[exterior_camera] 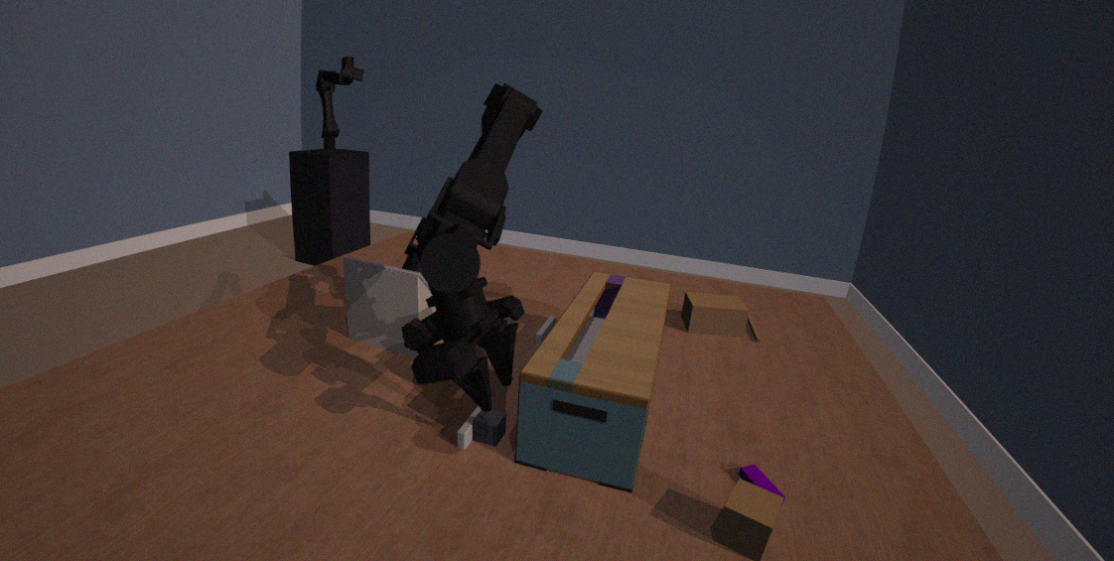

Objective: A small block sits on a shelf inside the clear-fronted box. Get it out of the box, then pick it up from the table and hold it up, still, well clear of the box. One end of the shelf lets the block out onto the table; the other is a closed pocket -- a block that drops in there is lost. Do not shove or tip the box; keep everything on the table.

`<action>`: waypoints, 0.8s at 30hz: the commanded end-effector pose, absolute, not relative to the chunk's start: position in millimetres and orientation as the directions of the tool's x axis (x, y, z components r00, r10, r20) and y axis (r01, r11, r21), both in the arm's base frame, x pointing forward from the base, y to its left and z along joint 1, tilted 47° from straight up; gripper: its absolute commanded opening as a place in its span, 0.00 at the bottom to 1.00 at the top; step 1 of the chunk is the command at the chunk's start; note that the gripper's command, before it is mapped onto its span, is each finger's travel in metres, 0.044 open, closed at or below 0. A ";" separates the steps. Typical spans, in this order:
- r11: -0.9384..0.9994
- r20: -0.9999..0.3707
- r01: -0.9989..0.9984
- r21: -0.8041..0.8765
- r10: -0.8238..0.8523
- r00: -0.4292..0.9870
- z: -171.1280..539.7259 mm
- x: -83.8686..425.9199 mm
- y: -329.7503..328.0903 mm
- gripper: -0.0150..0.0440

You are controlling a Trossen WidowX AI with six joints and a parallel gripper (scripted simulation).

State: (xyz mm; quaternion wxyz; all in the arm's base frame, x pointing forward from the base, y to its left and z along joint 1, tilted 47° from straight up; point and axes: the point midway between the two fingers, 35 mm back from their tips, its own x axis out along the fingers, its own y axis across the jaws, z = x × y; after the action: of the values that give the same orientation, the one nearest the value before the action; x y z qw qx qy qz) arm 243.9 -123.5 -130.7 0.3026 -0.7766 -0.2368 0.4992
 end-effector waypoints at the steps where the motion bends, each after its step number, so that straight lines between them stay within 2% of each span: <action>1: -0.701 -0.628 0.063 -0.711 0.672 0.392 -134.3 244.2 -119.0 0.74; 24: -0.700 -0.627 0.063 -0.712 0.673 0.393 -159.6 246.5 -91.7 0.74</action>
State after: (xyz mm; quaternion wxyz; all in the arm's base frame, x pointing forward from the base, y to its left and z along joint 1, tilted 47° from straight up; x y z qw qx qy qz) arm 246.9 -95.5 -157.1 0.3027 -0.7767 -0.2370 0.4989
